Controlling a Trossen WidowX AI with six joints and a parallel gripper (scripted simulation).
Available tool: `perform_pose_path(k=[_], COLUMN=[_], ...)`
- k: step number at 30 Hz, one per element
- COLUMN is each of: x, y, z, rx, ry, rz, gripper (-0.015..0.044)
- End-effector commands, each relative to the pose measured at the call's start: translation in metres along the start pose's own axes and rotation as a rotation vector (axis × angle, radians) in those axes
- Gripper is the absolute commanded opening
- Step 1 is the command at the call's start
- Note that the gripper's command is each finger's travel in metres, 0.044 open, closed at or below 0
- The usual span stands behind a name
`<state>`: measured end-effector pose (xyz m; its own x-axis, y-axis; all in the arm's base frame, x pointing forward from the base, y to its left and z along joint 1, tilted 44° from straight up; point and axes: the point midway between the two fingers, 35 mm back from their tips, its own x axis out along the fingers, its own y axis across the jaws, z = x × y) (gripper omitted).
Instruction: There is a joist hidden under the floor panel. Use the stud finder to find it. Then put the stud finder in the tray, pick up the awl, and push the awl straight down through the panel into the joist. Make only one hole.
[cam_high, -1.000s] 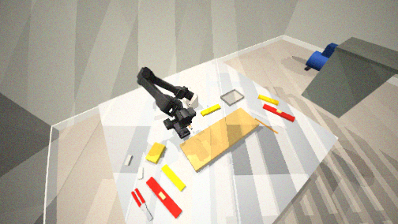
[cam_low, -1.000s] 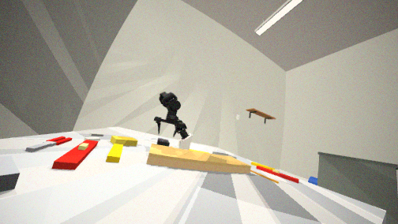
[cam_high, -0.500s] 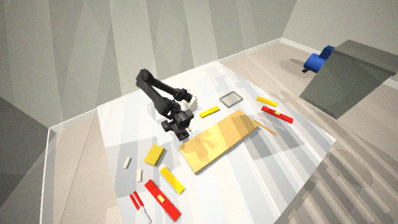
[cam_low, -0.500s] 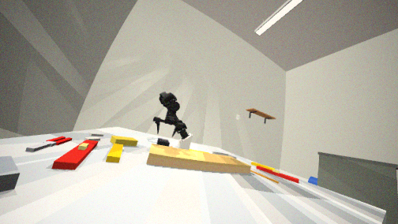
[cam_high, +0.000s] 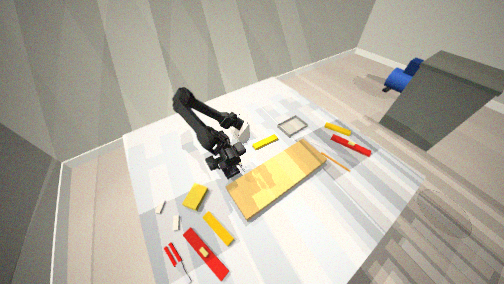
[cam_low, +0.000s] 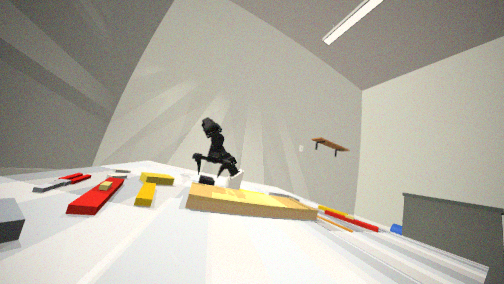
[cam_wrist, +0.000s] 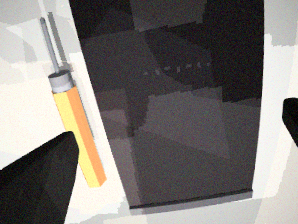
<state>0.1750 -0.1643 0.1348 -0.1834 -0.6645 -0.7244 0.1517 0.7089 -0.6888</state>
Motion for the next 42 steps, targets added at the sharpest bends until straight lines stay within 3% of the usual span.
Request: perform_pose_path(k=[1, 13, 16, 28, 38, 42], x=[0.007, 0.023, 0.023, 0.023, 0.012, 0.006], y=[0.000, -0.001, -0.001, -0.001, -0.001, -0.001], z=[0.000, 0.000, 0.000, 0.000, 0.000, -0.001], rx=[-0.005, -0.005, -0.005, -0.005, -0.005, -0.005], ry=[0.002, 0.002, 0.002, 0.002, 0.002, 0.002], rz=[-0.005, -0.009, -0.009, -0.009, -0.007, -0.006], gripper=[0.0440, 0.0440, 0.0361, 0.0281, 0.0019, 0.0000])
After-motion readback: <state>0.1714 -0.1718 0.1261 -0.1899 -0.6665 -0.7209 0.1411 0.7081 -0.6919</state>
